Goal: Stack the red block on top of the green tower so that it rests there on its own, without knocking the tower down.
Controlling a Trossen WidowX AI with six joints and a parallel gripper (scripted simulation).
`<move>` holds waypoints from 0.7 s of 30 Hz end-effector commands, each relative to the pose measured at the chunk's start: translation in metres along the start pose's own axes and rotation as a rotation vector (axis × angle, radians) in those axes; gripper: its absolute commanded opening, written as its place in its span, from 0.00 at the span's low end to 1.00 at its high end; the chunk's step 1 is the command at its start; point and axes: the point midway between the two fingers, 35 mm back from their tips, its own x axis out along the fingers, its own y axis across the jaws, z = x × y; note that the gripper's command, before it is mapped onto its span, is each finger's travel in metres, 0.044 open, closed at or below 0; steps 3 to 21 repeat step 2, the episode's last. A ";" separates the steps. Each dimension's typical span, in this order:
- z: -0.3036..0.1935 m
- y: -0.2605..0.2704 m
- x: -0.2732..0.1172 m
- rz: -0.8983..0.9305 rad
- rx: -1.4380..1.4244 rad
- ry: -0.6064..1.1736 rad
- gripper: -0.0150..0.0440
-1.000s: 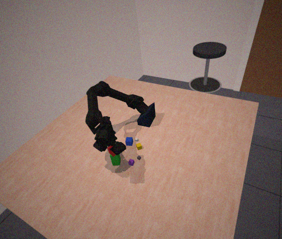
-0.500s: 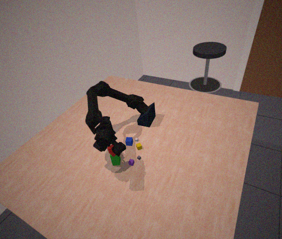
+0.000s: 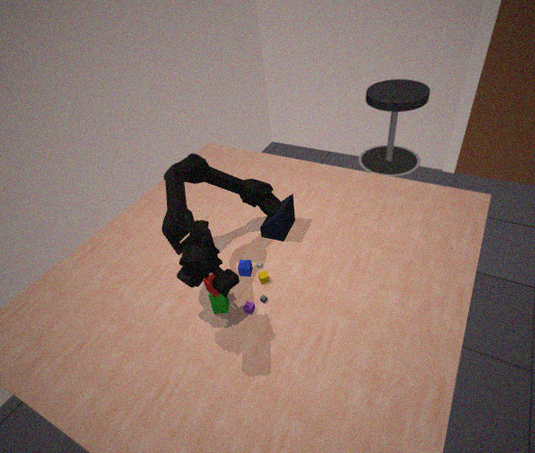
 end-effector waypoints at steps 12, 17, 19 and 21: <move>0.000 0.000 0.000 0.000 0.001 0.000 1.00; 0.000 0.000 0.000 0.000 0.001 0.000 1.00; 0.000 0.000 0.000 0.000 0.001 0.000 1.00; 0.000 0.000 0.000 0.000 0.001 0.000 1.00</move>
